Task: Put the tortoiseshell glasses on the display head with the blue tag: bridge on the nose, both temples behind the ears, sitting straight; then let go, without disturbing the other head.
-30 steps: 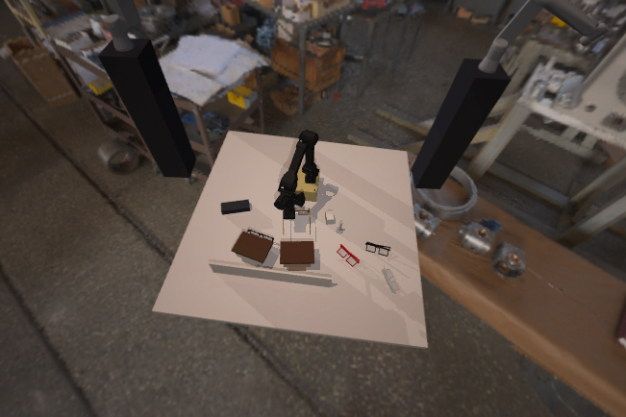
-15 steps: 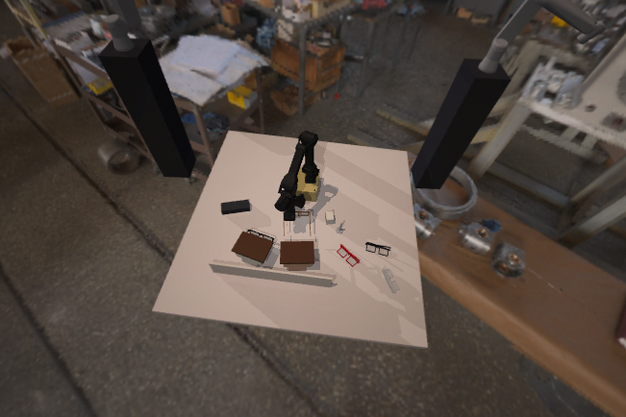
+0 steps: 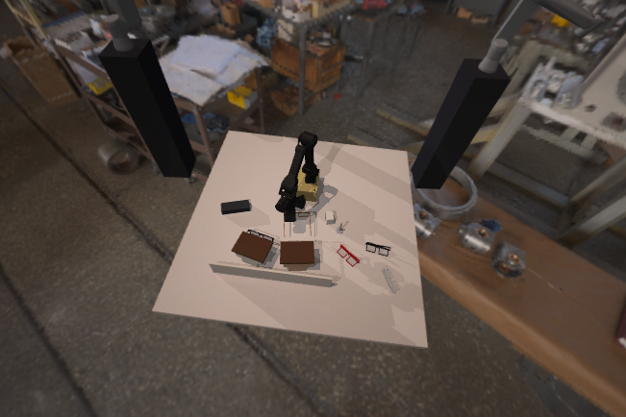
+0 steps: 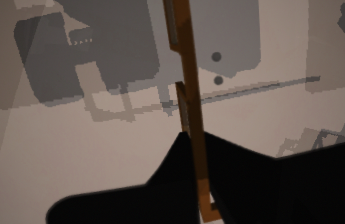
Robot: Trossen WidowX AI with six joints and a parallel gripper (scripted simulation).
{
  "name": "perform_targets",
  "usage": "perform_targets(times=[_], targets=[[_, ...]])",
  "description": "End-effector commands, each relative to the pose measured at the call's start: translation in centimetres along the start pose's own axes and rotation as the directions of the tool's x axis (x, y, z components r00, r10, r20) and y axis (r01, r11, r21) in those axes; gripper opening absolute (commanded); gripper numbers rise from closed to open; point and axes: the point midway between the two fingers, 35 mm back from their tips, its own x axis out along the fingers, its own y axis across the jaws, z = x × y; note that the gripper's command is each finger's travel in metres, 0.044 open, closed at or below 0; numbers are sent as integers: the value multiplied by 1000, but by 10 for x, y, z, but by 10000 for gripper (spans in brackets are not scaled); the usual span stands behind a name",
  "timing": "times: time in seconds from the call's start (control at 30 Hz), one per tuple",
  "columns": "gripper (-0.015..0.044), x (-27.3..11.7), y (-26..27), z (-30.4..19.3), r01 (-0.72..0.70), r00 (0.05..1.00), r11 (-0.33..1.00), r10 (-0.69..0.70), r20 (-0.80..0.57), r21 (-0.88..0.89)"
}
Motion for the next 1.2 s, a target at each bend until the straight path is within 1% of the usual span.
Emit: perform_targets(times=[0.0,1.17], targets=[[0,0,-5,-1,2,1000,1000,-2,-7,4],[0,1,-46,0,15,1000,1000,-15,-9,3]])
